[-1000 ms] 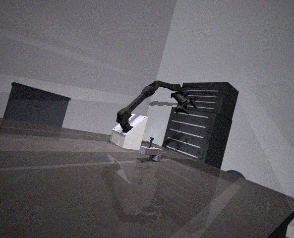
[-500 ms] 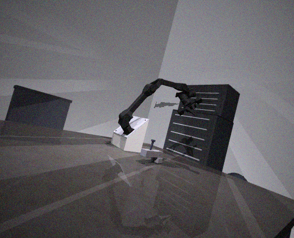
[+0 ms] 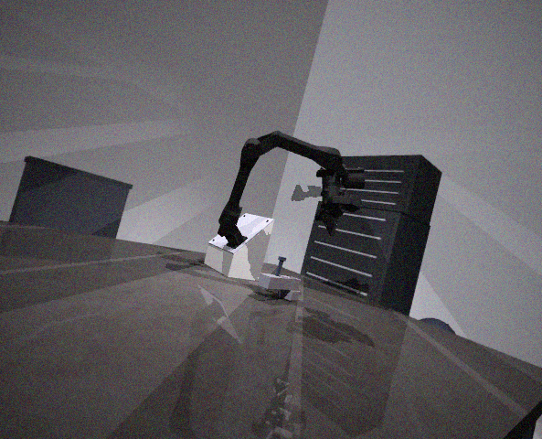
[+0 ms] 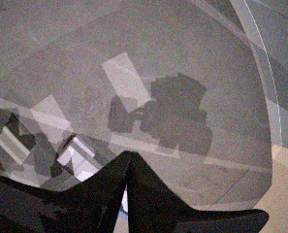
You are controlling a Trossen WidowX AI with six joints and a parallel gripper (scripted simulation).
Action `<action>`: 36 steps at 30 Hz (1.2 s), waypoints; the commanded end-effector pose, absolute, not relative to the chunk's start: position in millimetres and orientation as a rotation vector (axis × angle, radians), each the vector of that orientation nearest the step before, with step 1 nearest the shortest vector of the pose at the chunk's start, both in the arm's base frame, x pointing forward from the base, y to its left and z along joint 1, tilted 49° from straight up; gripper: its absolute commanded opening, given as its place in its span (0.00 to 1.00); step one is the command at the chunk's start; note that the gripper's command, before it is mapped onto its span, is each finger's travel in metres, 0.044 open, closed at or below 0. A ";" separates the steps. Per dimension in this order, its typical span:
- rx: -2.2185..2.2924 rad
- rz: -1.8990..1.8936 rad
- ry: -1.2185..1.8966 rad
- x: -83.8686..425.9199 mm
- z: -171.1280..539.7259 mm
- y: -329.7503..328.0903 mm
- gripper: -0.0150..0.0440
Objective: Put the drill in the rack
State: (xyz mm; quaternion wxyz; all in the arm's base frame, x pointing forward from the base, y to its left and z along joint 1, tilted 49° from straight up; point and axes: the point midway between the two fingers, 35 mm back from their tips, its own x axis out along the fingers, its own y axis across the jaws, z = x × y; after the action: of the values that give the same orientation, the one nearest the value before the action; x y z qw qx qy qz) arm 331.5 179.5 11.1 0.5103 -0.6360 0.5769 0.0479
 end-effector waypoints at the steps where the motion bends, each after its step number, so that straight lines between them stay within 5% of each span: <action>1: -1.275 -0.096 1.492 321.1 27.5 114.8 0.25; 7: -0.913 -0.418 1.576 290.4 45.7 33.4 0.25; 36: -0.903 -0.429 1.578 284.2 38.7 18.9 0.25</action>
State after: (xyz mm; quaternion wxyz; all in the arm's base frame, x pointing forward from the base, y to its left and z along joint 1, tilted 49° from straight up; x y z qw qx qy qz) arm 288.5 23.2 38.3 0.6003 -0.3855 0.6762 -0.1838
